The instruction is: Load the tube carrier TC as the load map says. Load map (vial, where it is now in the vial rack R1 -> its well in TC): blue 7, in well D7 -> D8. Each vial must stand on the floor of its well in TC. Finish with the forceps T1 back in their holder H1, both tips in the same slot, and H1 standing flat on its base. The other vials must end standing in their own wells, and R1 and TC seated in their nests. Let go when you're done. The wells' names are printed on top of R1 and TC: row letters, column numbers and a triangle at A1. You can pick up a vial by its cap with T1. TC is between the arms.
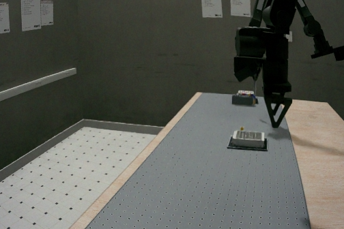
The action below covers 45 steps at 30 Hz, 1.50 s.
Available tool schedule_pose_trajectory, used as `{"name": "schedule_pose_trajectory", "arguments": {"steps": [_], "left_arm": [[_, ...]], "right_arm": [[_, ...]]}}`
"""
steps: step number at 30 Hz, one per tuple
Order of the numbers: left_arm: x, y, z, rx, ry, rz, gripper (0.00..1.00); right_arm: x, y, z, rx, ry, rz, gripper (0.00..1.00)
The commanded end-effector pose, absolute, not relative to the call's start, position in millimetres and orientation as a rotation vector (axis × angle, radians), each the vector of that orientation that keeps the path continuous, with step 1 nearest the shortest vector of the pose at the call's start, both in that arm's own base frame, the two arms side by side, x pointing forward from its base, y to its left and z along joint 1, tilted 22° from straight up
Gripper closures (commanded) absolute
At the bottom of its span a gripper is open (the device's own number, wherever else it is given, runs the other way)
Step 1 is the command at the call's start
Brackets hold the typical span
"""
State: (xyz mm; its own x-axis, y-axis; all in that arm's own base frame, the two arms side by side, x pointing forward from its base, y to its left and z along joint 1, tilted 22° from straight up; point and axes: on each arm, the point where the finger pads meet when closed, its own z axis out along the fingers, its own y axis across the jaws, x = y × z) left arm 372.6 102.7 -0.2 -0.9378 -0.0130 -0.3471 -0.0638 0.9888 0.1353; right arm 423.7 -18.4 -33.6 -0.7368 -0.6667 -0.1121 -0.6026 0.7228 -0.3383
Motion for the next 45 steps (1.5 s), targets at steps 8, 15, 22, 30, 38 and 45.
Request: {"name": "schedule_pose_trajectory", "arguments": {"steps": [8,15,22,30,38,45], "left_arm": [[379.3,103.2,4.7,-0.043,2.766,0.211,0.0],[379.3,103.2,4.7,-0.043,2.766,0.211,0.0],[379.3,103.2,4.7,-0.043,2.766,0.211,0.0],[379.3,103.2,4.7,-0.043,2.766,0.211,0.0],[379.3,103.2,4.7,-0.043,2.766,0.211,0.0],[379.3,103.2,4.7,-0.043,2.766,0.211,0.0]], "right_arm": [[427.2,0.6,-42.6,-1.011,2.726,-0.402,0.91],[427.3,12.3,-44.3,-1.011,2.727,-0.402,0.91],[427.3,20.8,-45.6,-1.011,2.728,-0.402,0.91],[426.1,34.1,-48.2,-1.013,2.73,-0.402,0.91],[425.6,44.1,-49.9,-1.013,2.731,-0.404,0.91],[426.8,56.3,-51.1,-1.012,2.729,-0.404,0.91]]}}
